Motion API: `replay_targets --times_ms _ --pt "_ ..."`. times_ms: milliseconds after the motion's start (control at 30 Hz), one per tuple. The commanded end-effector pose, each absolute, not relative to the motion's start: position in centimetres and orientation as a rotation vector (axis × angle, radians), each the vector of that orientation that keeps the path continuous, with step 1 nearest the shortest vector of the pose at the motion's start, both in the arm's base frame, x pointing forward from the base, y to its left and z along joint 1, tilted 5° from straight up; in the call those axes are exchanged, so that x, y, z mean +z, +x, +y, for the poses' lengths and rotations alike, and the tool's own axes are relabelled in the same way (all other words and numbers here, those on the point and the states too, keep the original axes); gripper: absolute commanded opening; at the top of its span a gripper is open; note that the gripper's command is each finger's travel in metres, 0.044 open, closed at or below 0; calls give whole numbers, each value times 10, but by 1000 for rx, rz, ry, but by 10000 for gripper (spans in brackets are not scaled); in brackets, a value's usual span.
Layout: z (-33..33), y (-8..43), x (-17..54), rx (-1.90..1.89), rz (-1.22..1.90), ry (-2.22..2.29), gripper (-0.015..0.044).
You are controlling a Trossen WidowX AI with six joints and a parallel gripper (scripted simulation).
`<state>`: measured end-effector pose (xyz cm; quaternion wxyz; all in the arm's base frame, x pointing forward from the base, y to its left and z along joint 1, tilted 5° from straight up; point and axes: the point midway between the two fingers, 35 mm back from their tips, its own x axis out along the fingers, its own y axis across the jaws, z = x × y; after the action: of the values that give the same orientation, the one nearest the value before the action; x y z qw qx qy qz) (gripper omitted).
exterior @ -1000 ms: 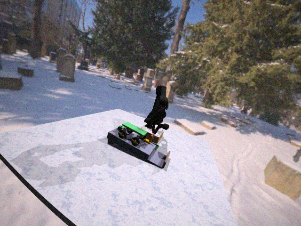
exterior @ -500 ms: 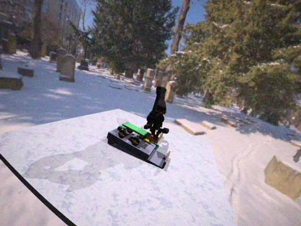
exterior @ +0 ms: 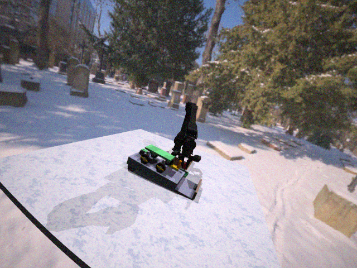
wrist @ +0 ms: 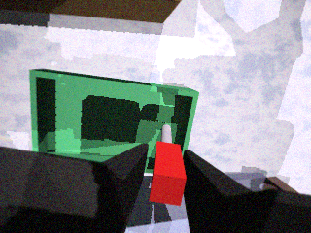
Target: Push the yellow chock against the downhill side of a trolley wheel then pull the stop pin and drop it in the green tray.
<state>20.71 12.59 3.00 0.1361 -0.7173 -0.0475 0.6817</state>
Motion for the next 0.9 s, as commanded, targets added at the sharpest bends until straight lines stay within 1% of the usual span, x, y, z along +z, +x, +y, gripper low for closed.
replay_targets --times_ms 0,867 --pt "124 207 29 1973 -139 -2076 190" --pt "108 206 21 1974 -138 -2077 190"
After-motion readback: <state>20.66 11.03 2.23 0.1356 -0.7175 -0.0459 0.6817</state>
